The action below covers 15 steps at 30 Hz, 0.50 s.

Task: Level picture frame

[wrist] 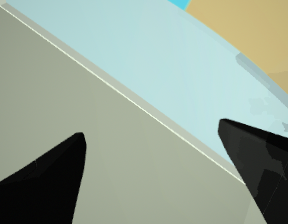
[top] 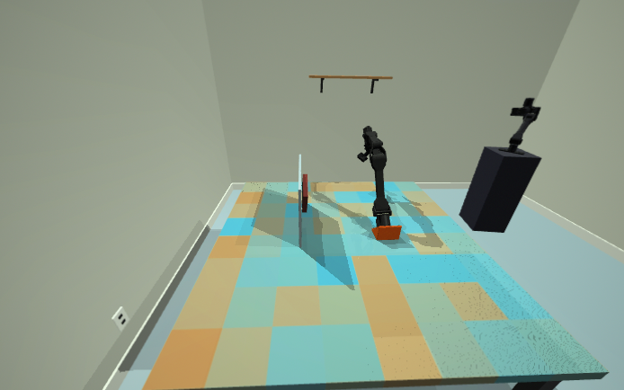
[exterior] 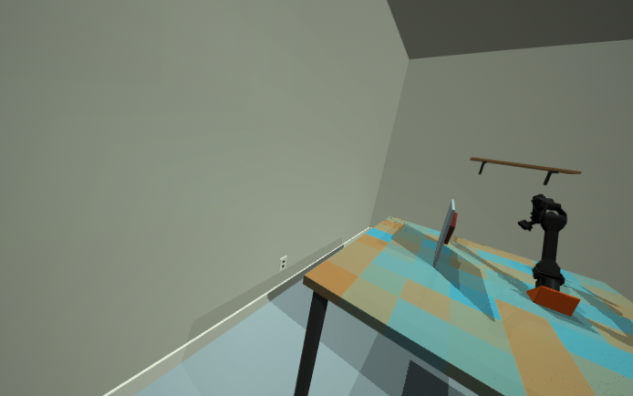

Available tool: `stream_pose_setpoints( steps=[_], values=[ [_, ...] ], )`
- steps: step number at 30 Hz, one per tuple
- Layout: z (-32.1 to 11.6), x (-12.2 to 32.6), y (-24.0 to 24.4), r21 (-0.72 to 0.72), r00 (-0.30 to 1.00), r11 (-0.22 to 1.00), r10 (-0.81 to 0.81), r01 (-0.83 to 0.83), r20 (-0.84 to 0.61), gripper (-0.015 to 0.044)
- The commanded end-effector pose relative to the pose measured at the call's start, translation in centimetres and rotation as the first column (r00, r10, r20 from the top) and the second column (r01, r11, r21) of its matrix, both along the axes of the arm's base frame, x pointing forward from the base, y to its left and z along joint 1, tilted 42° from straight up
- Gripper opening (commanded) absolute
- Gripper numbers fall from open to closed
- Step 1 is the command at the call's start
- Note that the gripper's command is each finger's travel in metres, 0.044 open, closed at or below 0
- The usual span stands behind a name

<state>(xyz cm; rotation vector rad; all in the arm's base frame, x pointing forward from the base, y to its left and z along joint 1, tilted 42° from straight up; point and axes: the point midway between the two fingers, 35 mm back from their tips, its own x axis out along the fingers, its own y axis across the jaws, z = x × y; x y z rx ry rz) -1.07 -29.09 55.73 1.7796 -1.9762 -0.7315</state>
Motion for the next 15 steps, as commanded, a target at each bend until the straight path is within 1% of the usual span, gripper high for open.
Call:
stream_pose_setpoints(
  steps=[1, 3, 5, 6, 10, 15],
  values=[
    [-0.1, 0.2, 0.0, 0.001, 1.0, 1.0, 0.007, -0.007, -0.007, 0.0374],
    [-0.5, 1.9, 0.0, 0.006, 0.996, 0.998, 0.06, -0.06, -0.064, 0.0321],
    [-1.2, 4.4, 0.3, 0.014, 0.979, 0.99, 0.14, -0.14, -0.151, 0.0269],
    [-1.6, 5.6, 0.5, 0.019, 0.965, 0.984, 0.179, -0.179, -0.194, 0.026],
    [-3.3, 10.4, 1.8, 0.038, 0.876, 0.943, 0.321, -0.33, -0.361, 0.026],
    [-5.6, 16.1, 4.6, 0.055, 0.706, 0.859, 0.454, -0.51, -0.543, 0.026]
  ],
)
